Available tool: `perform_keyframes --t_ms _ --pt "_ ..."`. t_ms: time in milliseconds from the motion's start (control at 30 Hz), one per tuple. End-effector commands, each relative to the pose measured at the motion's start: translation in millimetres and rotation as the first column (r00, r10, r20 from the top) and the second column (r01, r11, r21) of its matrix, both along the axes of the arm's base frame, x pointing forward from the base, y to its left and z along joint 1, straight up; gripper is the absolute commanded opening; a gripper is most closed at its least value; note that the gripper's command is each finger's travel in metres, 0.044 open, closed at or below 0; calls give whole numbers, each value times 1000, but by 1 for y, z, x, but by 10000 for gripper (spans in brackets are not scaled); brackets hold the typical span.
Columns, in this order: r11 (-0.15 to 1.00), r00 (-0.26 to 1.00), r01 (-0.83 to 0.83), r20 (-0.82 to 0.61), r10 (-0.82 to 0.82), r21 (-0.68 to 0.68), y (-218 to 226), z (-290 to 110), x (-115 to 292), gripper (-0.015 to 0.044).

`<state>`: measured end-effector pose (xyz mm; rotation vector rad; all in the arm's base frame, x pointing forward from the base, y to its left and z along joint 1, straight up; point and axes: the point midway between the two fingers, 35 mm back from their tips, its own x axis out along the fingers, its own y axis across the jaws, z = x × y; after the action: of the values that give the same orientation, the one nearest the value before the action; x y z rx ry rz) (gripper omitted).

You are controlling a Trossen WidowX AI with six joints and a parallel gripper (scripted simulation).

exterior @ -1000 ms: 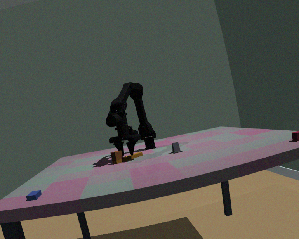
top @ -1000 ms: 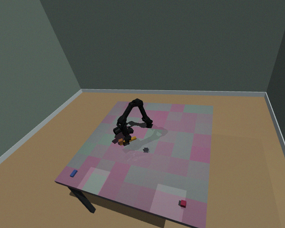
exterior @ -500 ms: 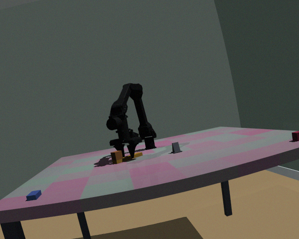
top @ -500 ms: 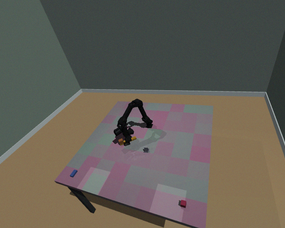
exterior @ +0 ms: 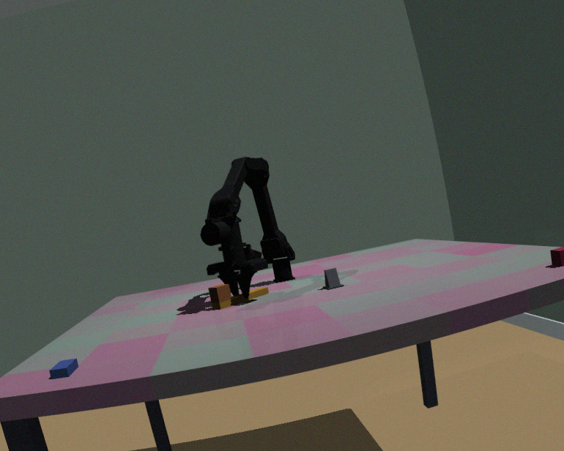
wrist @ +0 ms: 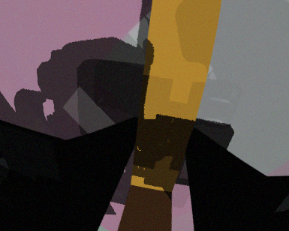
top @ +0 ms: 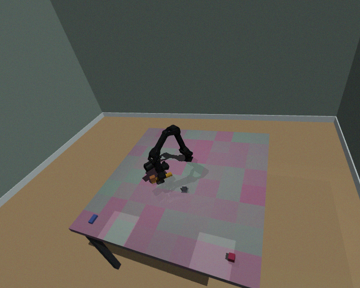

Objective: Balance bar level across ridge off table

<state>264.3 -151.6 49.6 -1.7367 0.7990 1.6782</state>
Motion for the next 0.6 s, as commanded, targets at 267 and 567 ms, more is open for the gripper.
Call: perform_keyframes --t_ms 267,567 --pt "1000 1000 0 0 0 0 -1 9 1 0" --pt "1000 1000 -2 2 2 1 -1 31 3 0"
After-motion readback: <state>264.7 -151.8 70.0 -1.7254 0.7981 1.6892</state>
